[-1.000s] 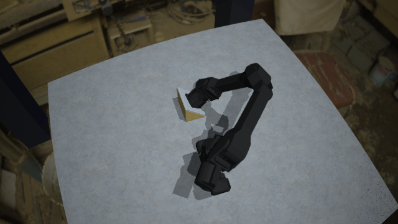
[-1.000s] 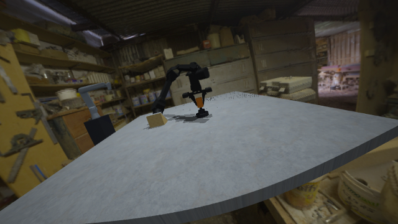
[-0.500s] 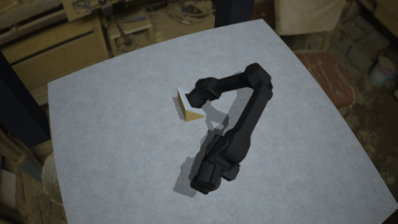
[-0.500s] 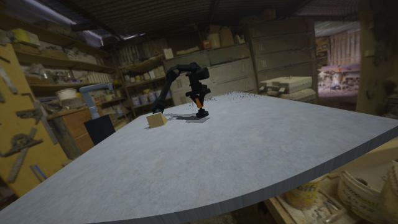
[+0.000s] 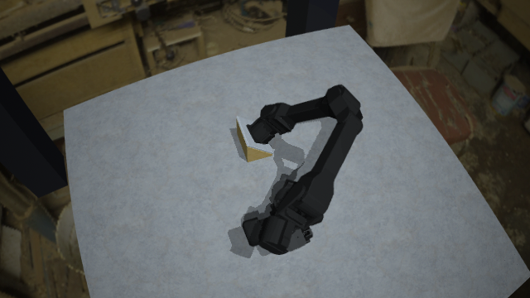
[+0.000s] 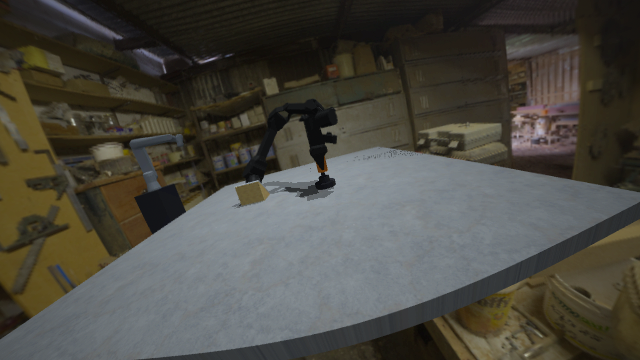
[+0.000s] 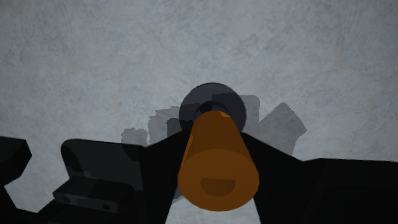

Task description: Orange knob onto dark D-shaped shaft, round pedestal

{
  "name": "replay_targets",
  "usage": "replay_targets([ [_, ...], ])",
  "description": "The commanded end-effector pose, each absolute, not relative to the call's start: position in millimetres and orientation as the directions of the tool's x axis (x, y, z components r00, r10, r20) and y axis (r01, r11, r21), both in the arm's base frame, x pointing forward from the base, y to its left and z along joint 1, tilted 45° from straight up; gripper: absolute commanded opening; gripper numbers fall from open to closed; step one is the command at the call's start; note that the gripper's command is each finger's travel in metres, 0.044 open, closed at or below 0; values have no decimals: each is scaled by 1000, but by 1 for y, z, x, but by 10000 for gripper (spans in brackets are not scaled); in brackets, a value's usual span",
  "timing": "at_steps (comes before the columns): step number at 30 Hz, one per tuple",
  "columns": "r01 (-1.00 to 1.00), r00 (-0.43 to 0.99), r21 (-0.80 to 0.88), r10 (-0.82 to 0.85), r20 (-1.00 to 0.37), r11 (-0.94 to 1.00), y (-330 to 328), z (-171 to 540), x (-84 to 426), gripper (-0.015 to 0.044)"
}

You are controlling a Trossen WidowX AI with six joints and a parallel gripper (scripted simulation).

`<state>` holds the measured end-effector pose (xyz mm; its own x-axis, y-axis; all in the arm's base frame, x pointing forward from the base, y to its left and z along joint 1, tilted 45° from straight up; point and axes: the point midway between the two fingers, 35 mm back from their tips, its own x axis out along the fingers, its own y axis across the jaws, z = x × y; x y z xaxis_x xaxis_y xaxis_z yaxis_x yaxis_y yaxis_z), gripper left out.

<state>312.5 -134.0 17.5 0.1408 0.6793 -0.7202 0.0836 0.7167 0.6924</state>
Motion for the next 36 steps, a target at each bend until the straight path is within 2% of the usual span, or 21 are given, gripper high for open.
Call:
replay_targets([
  [1, 138, 142, 692, 677, -722, 708, -134, 17, 314, 0],
  [36, 138, 142, 692, 678, -722, 708, -131, 15, 311, 0],
])
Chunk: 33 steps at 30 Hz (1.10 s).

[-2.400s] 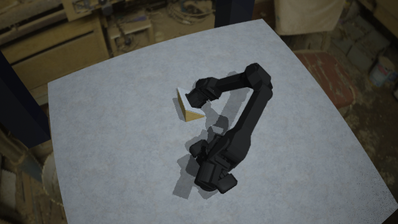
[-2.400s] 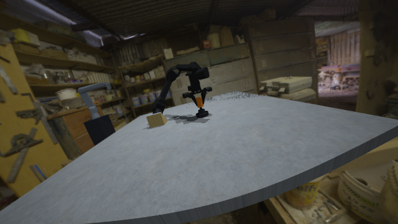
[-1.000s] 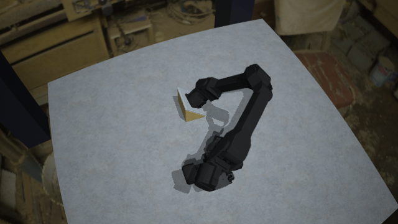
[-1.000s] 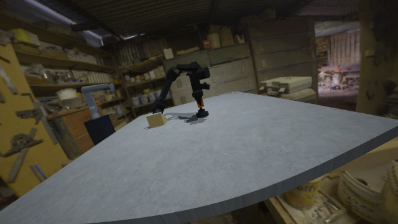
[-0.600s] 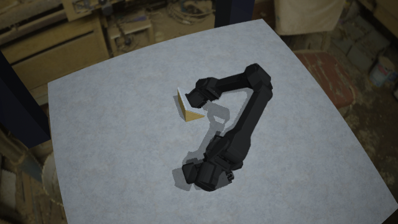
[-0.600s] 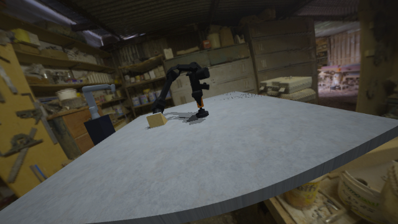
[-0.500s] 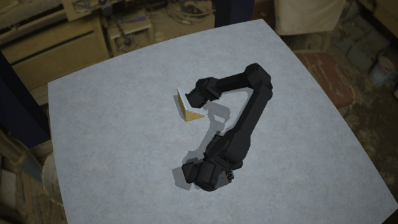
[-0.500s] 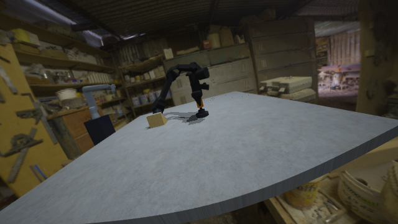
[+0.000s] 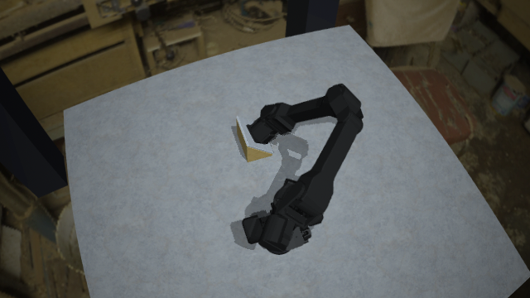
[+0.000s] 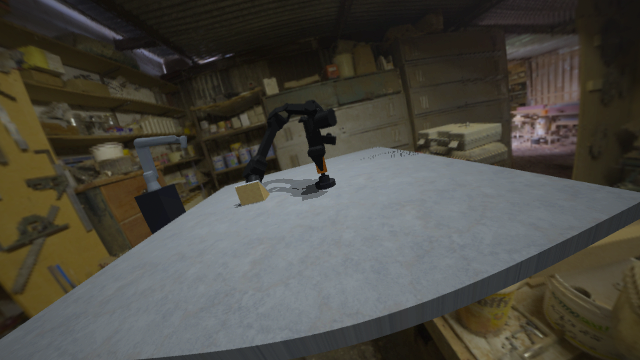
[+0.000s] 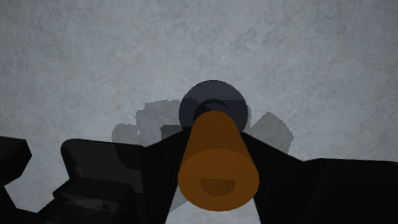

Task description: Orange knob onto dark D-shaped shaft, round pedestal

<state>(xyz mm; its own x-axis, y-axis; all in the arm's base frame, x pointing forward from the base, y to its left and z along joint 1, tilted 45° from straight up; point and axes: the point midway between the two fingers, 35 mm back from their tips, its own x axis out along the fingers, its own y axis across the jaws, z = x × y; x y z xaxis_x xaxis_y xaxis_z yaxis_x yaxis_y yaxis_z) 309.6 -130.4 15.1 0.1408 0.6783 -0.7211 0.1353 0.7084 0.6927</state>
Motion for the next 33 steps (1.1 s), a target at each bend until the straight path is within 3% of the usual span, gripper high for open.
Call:
replay_targets([
  [1, 138, 142, 692, 678, -722, 708, -131, 15, 311, 0],
  [10, 147, 142, 692, 678, -722, 707, -134, 19, 312, 0],
  [17, 339, 142, 679, 678, -722, 652, -133, 18, 312, 0],
  [33, 339, 142, 679, 678, -722, 652, -130, 15, 309, 0],
])
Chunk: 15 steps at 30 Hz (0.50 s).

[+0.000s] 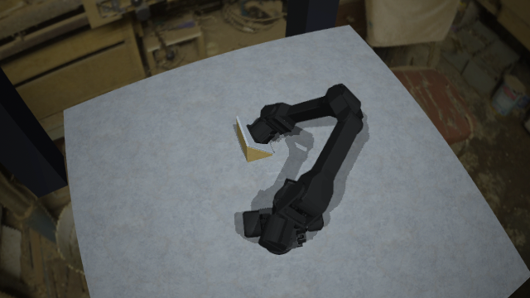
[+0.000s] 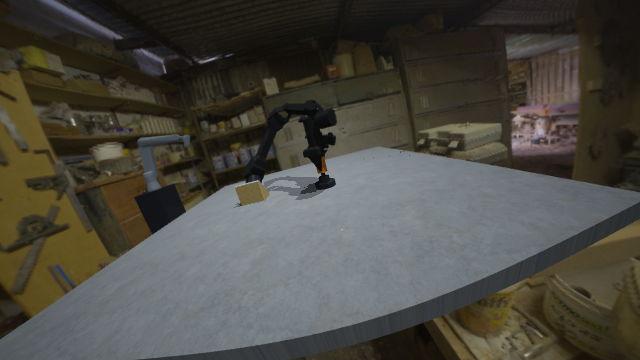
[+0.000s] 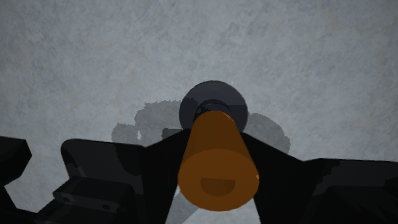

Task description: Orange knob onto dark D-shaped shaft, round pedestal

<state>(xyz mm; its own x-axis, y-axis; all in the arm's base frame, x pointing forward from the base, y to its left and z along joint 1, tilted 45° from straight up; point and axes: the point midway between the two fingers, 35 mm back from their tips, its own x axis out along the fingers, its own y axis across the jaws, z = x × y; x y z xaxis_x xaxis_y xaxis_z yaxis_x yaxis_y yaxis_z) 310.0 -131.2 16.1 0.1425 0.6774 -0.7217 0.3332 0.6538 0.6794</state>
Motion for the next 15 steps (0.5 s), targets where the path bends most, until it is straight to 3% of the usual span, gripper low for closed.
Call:
replay_targets([
  [1, 339, 142, 679, 678, -722, 652, -130, 15, 310, 0],
  [15, 339, 142, 679, 678, -722, 652, -132, 16, 311, 0],
])
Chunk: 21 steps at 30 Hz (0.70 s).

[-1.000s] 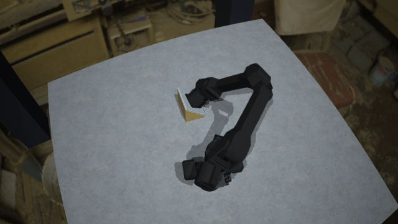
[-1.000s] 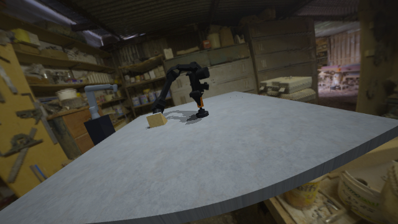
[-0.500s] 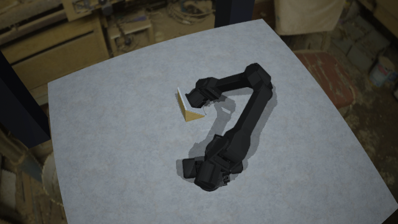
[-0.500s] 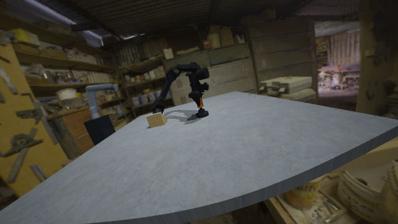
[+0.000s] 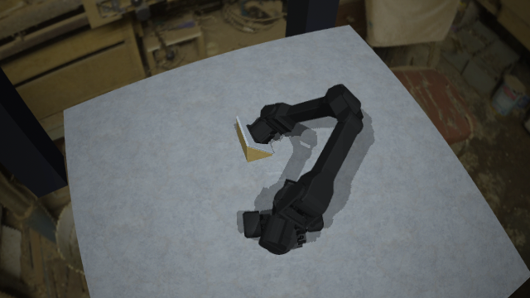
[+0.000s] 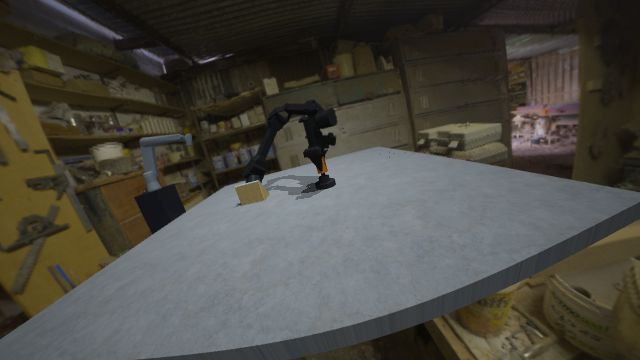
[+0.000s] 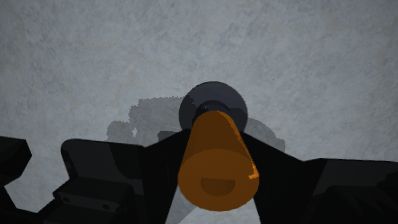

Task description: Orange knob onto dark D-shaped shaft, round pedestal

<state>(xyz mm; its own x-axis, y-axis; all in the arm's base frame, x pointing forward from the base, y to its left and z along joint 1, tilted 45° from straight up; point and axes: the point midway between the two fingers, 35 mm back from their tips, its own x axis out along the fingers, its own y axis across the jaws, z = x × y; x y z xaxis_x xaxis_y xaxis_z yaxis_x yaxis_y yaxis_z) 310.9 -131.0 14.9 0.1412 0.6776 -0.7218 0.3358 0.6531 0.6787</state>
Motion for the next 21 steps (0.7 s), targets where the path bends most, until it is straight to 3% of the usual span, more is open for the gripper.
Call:
replay_targets([
  [1, 339, 142, 679, 678, -722, 652, -133, 17, 311, 0],
  [6, 362, 142, 675, 678, -722, 643, -134, 19, 311, 0],
  [11, 516, 142, 638, 678, -722, 572, -133, 18, 311, 0],
  [21, 525, 142, 635, 678, -722, 567, -131, 15, 310, 0],
])
